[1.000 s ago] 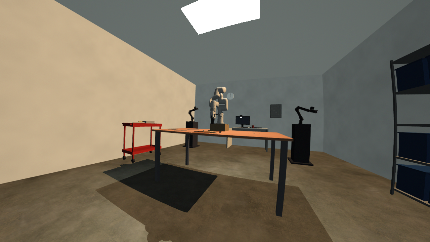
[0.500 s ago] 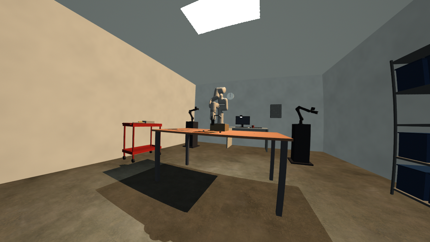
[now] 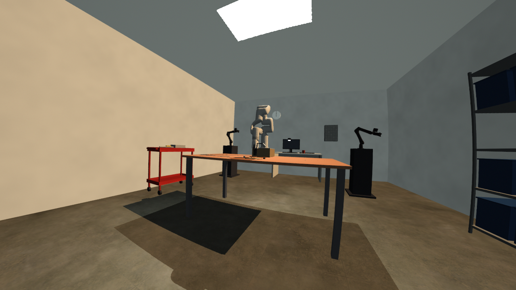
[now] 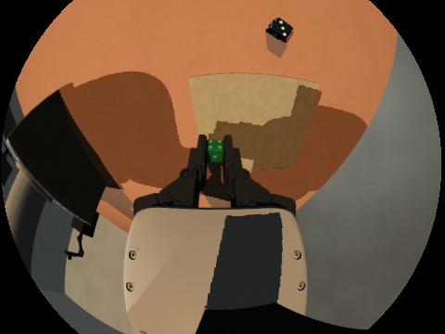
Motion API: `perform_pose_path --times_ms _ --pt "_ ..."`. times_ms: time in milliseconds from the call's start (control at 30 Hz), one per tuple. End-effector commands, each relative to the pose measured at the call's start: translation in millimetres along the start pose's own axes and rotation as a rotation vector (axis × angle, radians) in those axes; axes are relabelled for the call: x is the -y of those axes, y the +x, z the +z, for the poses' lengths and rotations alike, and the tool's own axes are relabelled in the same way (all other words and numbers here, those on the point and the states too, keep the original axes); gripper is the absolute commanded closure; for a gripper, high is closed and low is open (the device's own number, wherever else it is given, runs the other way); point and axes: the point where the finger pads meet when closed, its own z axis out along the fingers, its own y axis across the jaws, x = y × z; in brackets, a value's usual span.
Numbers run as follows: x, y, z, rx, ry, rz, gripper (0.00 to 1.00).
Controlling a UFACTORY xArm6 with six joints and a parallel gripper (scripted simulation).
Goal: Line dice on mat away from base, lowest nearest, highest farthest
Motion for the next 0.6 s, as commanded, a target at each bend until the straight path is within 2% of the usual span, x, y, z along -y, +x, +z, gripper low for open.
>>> perform_pose_path --times_ms 0,567 --pt "-2.9 -0.1 17.0 0.001 -0.004 0.000 0.89" --pt "-3.0 -0.1 21.9 0.001 -0.004 0.000 0.89"
